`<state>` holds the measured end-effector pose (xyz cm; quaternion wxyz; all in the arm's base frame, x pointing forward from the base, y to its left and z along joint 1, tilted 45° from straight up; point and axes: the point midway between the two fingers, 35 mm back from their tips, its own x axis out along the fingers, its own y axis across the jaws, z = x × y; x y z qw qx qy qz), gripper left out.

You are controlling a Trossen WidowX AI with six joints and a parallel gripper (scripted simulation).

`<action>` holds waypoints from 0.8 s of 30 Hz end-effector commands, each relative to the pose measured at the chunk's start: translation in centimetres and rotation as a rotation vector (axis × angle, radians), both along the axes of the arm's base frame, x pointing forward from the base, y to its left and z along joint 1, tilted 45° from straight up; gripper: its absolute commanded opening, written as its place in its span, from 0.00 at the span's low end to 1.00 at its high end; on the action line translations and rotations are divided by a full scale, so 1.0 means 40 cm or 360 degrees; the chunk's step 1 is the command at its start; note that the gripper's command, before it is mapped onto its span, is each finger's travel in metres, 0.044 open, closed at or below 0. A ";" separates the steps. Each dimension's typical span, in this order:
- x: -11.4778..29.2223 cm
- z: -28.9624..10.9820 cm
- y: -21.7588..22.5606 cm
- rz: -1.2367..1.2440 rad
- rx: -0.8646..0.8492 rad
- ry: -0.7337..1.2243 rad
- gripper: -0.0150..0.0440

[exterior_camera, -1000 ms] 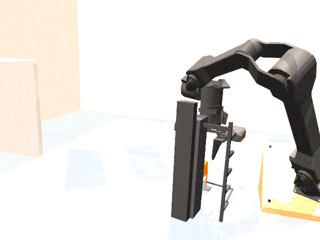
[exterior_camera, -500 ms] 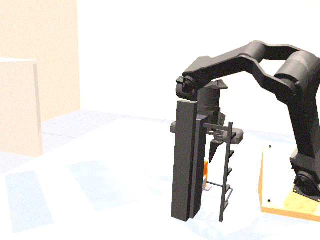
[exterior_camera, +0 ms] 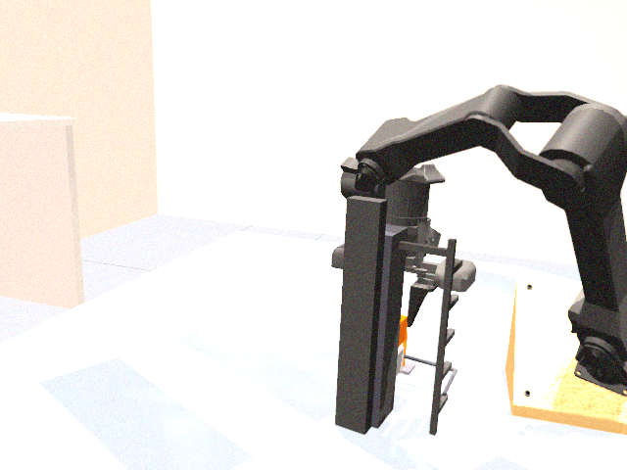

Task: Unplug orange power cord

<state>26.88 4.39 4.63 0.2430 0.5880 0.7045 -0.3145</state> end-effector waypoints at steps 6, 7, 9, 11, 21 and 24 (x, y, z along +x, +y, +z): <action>0.000 0.000 0.000 0.0000 0.0000 0.0000 0.36; 0.000 0.000 0.000 0.0000 0.0000 0.0000 0.35; 0.000 0.000 0.000 0.0000 0.0000 0.0000 0.32; 0.000 0.000 0.000 0.0000 0.0000 0.0000 0.30; 0.002 -0.018 -0.019 -0.0002 -0.0003 -0.0001 0.25; 0.003 -0.026 -0.029 -0.0003 -0.0004 -0.0001 0.25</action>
